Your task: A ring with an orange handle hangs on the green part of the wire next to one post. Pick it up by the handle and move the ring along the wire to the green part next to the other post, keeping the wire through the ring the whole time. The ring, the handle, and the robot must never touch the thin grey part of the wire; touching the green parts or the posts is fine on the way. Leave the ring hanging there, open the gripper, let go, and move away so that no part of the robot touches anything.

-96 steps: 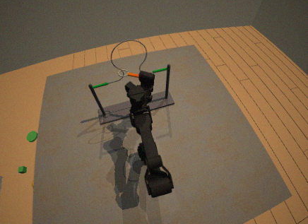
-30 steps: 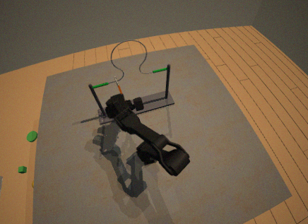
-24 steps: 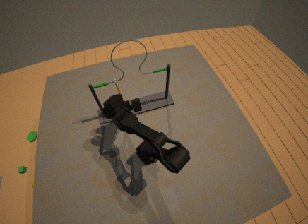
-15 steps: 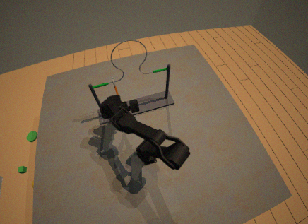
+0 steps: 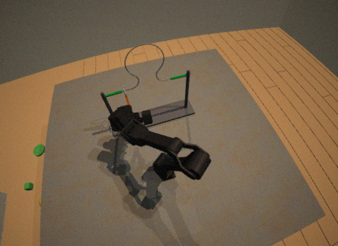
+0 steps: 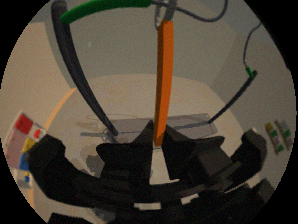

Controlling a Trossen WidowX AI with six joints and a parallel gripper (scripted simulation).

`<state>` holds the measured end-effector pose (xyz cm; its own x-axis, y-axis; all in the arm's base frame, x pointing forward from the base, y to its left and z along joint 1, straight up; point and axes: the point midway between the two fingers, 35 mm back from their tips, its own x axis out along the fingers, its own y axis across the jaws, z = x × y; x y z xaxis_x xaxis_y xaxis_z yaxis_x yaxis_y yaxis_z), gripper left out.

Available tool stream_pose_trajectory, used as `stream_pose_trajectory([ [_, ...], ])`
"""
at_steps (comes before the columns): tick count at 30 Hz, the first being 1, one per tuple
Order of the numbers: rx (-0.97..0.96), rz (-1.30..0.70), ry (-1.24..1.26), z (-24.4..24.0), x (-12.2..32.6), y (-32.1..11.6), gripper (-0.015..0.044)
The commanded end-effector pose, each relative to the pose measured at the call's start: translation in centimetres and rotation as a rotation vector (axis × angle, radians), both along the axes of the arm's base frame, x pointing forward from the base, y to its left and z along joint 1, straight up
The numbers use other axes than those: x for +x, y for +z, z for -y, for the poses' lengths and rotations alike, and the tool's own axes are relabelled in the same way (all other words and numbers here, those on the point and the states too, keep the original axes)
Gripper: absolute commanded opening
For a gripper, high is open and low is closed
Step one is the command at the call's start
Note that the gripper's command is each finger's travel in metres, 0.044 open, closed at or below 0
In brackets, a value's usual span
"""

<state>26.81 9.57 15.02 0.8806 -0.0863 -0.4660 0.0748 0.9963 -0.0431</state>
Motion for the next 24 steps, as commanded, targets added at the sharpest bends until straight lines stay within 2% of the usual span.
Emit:
stream_pose_trajectory([
  [1, 0.002, 0.004, -0.002, -0.4, 0.0, 0.2, -0.015],
  [24, 0.003, 0.009, -0.003, -2.8, -0.1, 0.2, -0.015],
])
